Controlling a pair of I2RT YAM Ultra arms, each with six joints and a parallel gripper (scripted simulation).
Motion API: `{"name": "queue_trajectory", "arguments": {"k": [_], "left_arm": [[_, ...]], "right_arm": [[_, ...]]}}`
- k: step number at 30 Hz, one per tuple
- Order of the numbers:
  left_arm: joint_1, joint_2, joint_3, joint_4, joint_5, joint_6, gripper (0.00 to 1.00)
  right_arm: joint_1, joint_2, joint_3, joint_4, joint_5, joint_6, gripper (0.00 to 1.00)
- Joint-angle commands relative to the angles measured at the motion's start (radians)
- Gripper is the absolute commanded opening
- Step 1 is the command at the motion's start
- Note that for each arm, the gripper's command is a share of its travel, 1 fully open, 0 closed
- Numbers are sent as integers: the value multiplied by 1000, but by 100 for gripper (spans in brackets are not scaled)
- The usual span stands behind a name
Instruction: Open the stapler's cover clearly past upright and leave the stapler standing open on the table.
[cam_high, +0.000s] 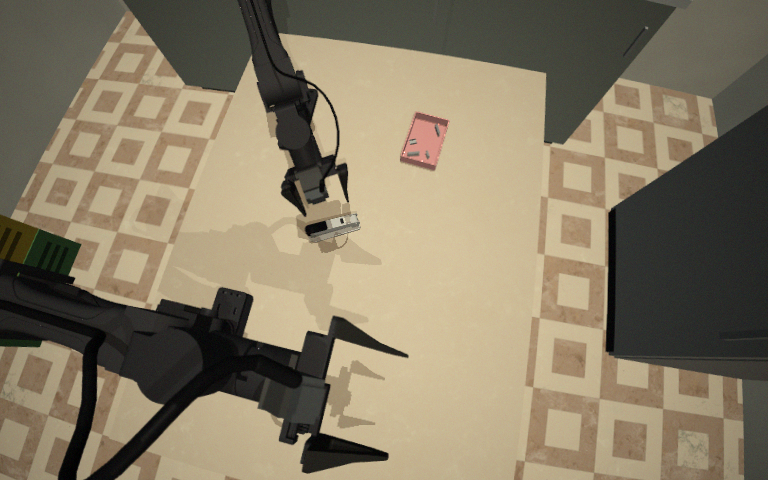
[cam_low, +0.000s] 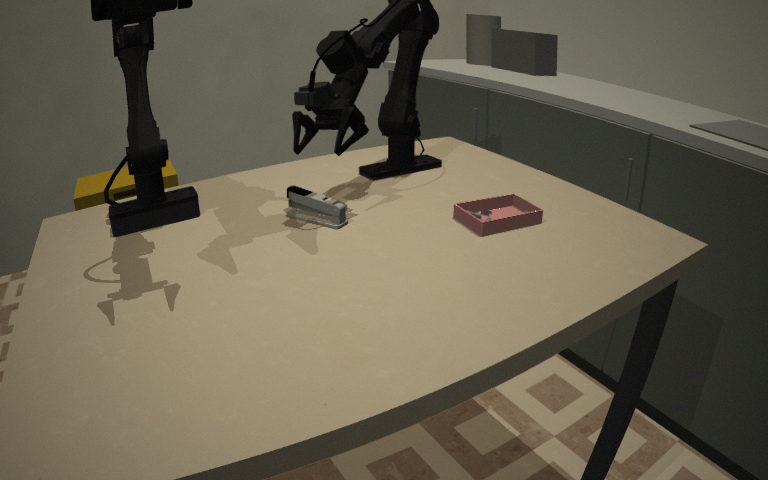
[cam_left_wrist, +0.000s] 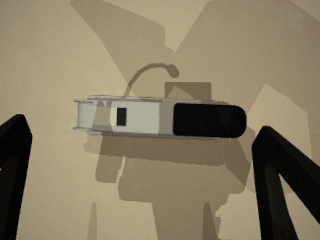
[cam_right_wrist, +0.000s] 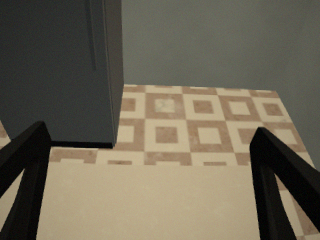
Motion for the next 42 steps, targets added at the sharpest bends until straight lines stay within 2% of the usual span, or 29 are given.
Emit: {"name": "queue_trajectory", "arguments": {"k": [1,3,4,10,13,20,28,30,34,42], "left_arm": [[6,-29,-13,10,6,-9,89],[5,-17,0,-23,-33,-58,66],[2,-15,2,-37,-55,-93,59],[-35,53,71,-136,-209,-358,59],[-40,68,85,-152,-225,-401,59],[-55,205,224,-296,-314,-724,59],[-24,366,397,-478,-269,-1031,59],[-24,366,397,-478,-269,-1031,59],[2,459,499,-594,-202,-1201,59],[60,605,662,-761,-49,-1423,59]], "right_arm": [[-3,-5,-6,4,-13,11,100],[-3,-5,-6,4,-13,11,100],[-3,-5,-6,4,-13,11,100],[-3,-5,-6,4,-13,11,100],[-3,-5,-6,4,-13,11,100],[-3,-5,-6,4,-13,11,100],[-3,-5,-6,4,-13,11,100],[-3,-5,-6,4,-13,11,100],[-3,-5,-6,4,-13,11,100],[-3,-5,-6,4,-13,11,100]]}}
